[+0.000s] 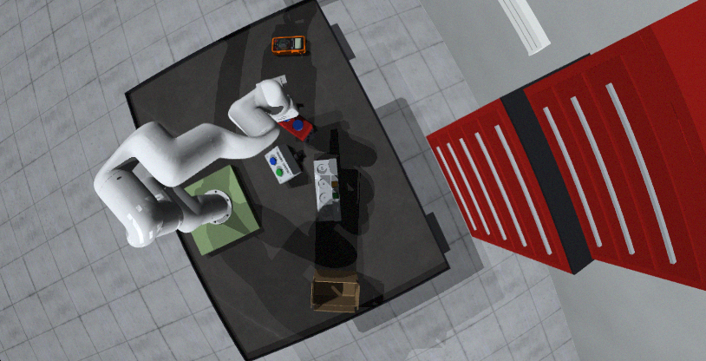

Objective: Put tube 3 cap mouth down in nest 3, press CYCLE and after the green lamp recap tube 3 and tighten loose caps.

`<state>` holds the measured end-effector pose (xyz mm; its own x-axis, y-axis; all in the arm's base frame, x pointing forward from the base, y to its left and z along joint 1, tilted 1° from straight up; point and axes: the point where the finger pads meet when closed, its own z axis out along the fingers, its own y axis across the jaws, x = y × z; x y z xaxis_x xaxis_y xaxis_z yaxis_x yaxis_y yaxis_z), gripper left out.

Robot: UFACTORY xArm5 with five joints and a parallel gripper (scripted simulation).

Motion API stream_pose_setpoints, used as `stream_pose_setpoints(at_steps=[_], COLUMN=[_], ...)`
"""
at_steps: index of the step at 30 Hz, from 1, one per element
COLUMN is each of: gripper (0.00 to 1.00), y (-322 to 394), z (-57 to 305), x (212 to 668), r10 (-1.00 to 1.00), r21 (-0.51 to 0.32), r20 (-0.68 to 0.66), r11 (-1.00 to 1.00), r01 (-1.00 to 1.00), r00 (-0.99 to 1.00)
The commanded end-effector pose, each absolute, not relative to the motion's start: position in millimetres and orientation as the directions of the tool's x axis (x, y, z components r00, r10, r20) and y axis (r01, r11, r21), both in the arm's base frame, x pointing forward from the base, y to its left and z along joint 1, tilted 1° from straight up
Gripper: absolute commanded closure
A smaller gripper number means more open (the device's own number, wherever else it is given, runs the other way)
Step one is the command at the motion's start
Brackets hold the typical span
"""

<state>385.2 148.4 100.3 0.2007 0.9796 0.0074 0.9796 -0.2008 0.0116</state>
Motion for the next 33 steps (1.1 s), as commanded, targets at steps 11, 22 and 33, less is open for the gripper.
stream_pose_setpoints(at_steps=[11,22,33], gripper=[1.0,1.0,1.0], y=[148.9,148.9,148.9], z=[101.5,101.6,101.7], x=[386.2,386.2,386.2], r10=[0.949,0.976,0.974], r21=[0.017,0.018,0.017], r20=[0.005,0.003,-0.005], r11=[-0.314,-0.218,0.228], r01=[0.949,0.976,0.973], r00=[0.314,0.218,-0.228])
